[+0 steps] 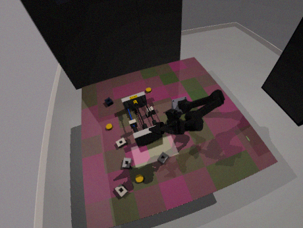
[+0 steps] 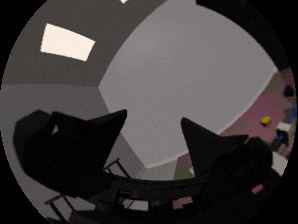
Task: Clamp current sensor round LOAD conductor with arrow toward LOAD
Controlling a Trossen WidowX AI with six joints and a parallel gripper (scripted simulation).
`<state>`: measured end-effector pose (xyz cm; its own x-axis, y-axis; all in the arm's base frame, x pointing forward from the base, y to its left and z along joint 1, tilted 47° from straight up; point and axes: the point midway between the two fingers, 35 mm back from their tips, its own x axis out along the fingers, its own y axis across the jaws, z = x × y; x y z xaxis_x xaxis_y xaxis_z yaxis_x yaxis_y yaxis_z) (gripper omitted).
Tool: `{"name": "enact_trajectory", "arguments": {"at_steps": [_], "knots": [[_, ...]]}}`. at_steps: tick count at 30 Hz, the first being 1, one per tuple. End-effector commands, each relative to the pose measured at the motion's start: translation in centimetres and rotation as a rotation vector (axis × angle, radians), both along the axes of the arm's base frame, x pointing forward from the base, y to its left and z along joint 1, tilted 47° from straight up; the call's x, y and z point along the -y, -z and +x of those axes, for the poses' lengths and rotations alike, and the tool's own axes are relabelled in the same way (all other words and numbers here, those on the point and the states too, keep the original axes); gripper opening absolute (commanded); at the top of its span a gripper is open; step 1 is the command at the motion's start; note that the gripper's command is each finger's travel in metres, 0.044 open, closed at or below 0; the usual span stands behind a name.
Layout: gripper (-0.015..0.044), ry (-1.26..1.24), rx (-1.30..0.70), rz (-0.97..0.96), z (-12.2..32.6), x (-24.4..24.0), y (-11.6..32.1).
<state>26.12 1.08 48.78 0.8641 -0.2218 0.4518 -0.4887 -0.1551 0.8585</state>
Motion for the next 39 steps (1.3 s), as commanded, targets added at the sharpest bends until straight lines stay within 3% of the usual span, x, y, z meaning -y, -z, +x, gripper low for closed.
{"name": "enact_trajectory", "arguments": {"at_steps": [1, 3, 11, 16, 18, 31, 39], "knots": [[0.0426, 0.006, -0.008, -0.018, 0.1, 0.0, 0.1], [0.044, 0.053, -0.067, -0.162, 0.8, -0.1, 1.3], [0.044, 0.253, -0.375, -1.036, 4.2, 0.2, 9.3], [0.044, 0.296, -0.49, -1.564, 5.3, 0.8, 14.7], [0.044, 0.298, -0.506, -1.691, 5.4, 1.0, 16.1], [0.044, 0.29, -0.518, -1.732, 5.6, 1.2, 16.7], [0.044, -0.106, -0.857, -1.8, 11.1, 6.4, 24.8]]}}
